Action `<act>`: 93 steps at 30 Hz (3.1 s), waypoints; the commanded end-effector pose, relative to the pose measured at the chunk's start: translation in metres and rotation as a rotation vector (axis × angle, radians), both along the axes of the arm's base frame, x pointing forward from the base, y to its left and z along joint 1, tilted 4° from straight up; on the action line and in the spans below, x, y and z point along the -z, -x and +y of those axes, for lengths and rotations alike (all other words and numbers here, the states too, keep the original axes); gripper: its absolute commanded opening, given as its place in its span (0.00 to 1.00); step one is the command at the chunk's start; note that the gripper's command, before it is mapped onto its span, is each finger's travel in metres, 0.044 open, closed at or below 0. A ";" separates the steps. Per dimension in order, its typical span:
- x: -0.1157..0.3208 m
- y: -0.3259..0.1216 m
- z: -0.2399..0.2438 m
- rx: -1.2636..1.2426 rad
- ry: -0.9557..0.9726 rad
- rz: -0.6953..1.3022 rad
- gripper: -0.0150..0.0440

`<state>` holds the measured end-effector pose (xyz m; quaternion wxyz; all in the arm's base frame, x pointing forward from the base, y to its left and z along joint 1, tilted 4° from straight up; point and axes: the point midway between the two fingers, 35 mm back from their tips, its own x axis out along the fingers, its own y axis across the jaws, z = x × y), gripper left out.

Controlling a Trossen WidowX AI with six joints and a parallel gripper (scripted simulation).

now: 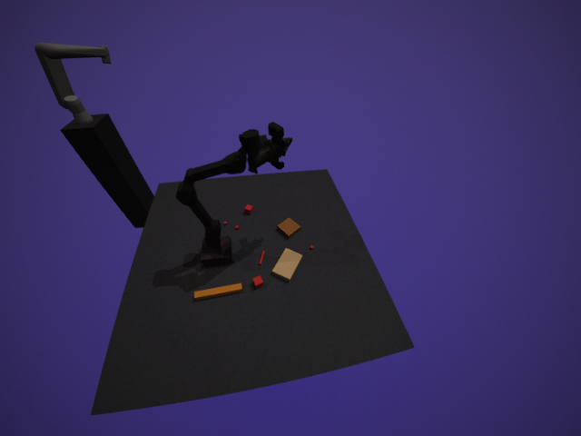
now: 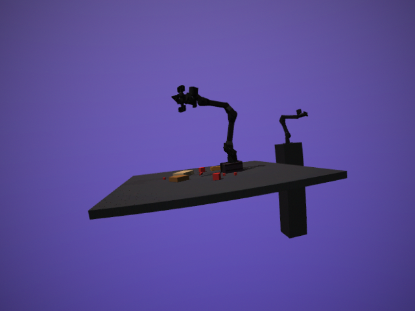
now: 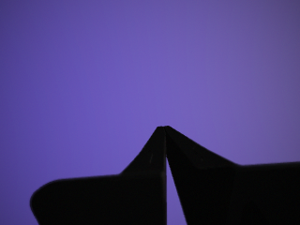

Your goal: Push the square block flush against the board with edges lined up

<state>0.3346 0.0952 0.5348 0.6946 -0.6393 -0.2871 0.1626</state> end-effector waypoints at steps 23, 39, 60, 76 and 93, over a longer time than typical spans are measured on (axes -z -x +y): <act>0.188 -0.086 -0.057 0.302 -0.267 0.747 0.25; 0.317 -0.081 -0.096 0.582 -0.420 1.192 0.25; 0.458 -0.005 -0.138 1.064 -0.550 1.710 0.25; 0.538 0.019 -0.144 1.207 -0.562 1.826 0.25; 0.540 0.037 -0.155 1.208 -0.561 1.827 0.25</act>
